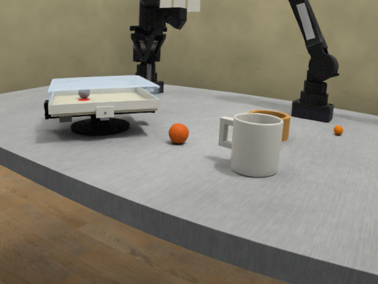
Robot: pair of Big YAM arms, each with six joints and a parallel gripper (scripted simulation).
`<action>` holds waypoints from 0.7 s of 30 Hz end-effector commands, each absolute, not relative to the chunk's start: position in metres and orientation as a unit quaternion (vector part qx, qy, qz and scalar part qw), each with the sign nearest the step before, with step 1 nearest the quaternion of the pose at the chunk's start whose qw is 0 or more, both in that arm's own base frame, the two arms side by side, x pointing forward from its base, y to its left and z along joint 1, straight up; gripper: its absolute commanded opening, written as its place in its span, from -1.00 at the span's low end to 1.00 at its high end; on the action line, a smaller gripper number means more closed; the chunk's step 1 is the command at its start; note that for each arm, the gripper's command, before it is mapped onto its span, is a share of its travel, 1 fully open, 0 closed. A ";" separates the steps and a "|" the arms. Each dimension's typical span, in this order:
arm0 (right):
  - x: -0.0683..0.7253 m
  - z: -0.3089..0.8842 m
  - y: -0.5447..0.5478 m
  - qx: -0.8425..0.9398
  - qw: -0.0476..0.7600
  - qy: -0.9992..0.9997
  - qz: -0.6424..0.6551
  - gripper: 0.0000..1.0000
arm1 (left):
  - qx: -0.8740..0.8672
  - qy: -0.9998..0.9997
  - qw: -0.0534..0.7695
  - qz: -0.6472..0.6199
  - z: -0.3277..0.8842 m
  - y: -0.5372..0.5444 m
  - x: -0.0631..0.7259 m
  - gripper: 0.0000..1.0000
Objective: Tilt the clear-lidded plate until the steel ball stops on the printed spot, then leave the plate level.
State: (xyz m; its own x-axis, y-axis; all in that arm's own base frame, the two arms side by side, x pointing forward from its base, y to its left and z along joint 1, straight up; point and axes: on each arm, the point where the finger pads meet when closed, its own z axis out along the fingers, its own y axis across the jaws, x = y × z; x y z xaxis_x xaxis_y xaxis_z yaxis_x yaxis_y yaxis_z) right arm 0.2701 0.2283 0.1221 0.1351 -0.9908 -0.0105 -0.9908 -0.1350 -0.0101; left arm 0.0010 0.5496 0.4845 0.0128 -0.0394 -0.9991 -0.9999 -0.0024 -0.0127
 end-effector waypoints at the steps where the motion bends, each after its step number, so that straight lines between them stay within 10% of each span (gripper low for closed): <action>1: 0.275 0.120 0.217 -0.751 0.011 0.660 -0.003 -1.00 | -0.503 0.497 0.497 0.503 0.501 0.545 -0.006 1.00; 21: 0.272 0.118 0.215 -0.752 0.001 0.660 -0.002 -1.00 | -0.503 0.497 0.497 0.503 0.501 0.545 -0.006 1.00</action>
